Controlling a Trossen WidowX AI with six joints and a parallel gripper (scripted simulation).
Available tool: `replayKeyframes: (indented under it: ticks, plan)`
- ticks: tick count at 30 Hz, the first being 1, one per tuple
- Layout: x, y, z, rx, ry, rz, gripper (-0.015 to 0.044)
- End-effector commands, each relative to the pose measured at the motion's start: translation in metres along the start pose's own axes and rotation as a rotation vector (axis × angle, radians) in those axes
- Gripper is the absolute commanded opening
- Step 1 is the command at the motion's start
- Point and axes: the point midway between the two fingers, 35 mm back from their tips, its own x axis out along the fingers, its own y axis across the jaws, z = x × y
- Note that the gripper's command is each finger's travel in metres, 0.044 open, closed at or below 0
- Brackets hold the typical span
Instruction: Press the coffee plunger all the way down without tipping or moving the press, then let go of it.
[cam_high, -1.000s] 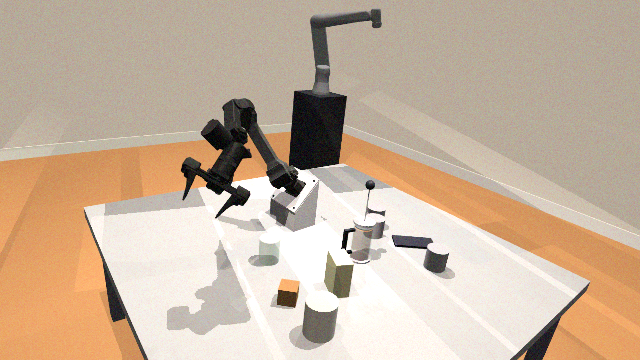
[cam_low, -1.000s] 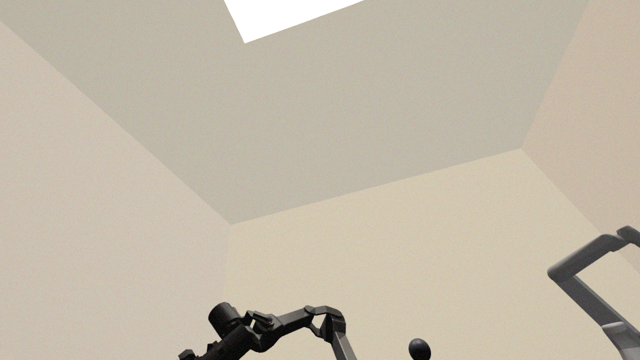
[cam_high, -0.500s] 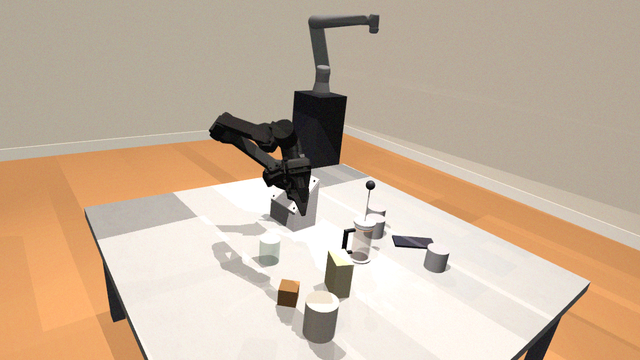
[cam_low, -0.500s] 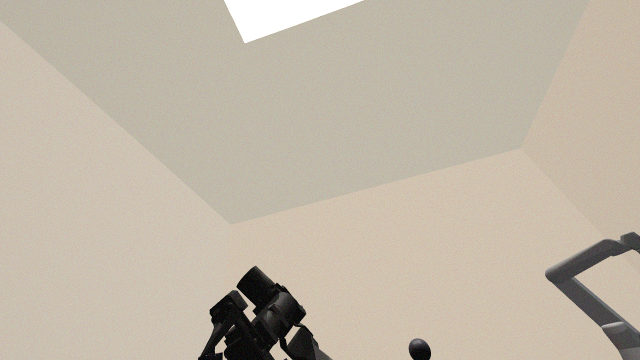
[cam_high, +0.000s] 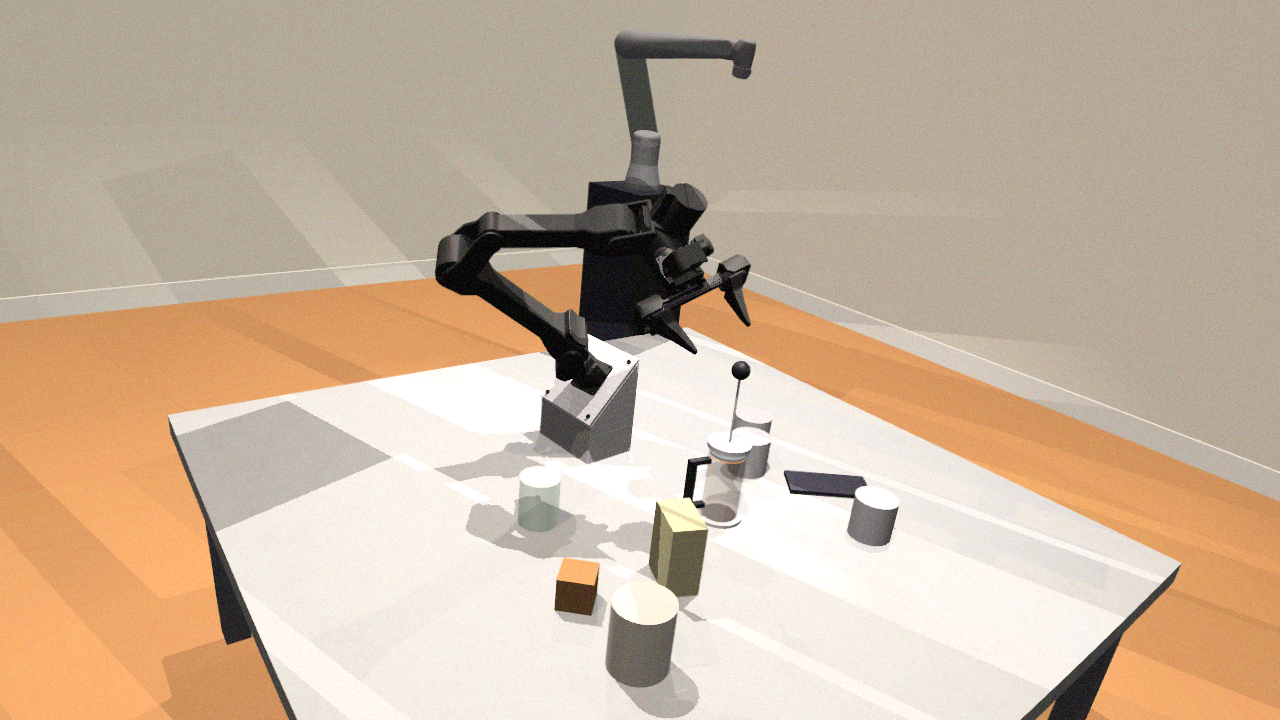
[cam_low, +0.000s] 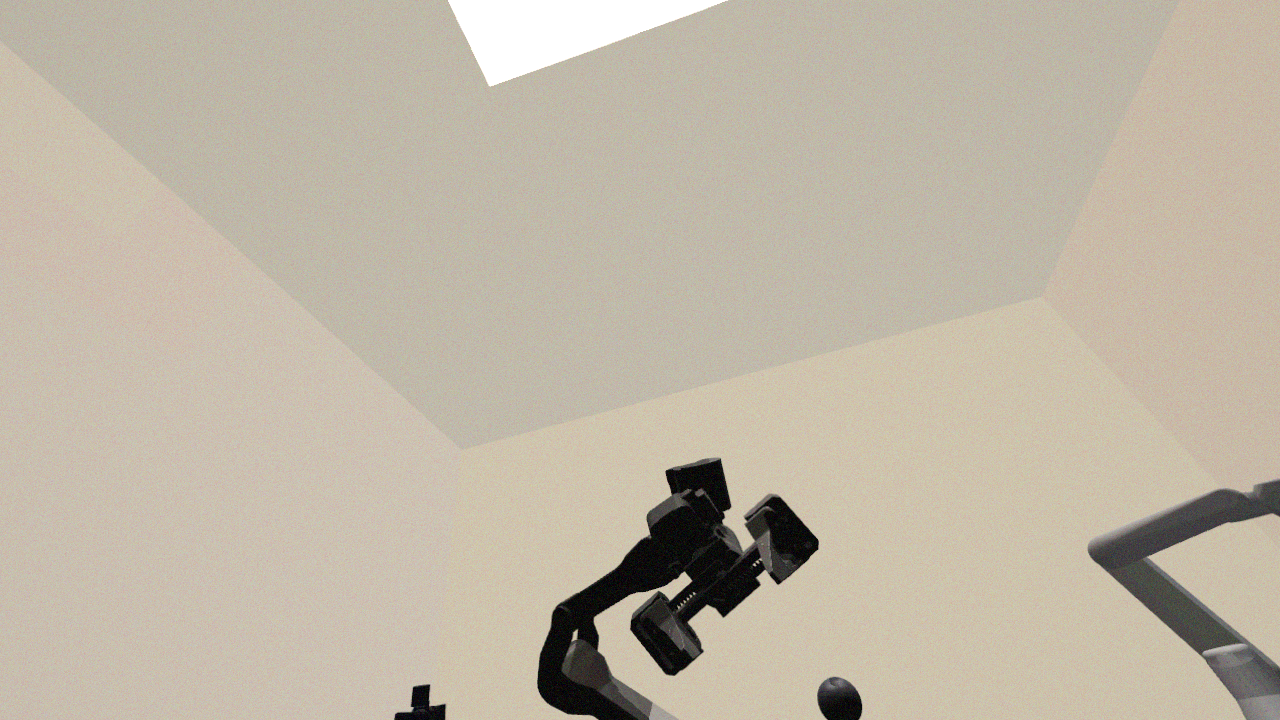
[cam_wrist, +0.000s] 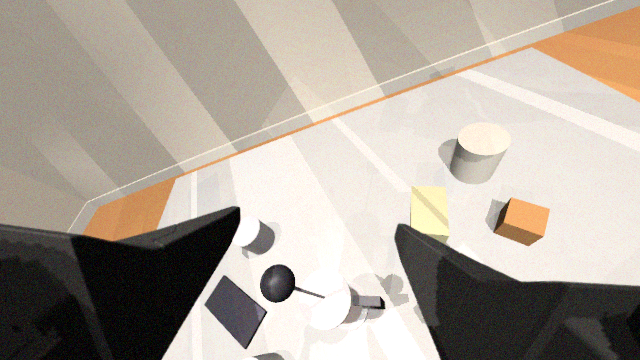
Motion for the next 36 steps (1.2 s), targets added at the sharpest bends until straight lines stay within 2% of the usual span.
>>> replayKeyframes:
  ticks: [1,5,13,36]
  plan:
    - [-0.033,0.041,-0.03,-0.468,-0.051,0.057,0.044]
    - [-0.035,0.045,-0.037,-0.534,-0.063,0.064,0.044]
    - [-0.003,0.024,-0.076,-0.54,-0.062,0.072,0.044]
    - [0.025,0.027,-0.076,-0.539,-0.059,0.074,0.044]
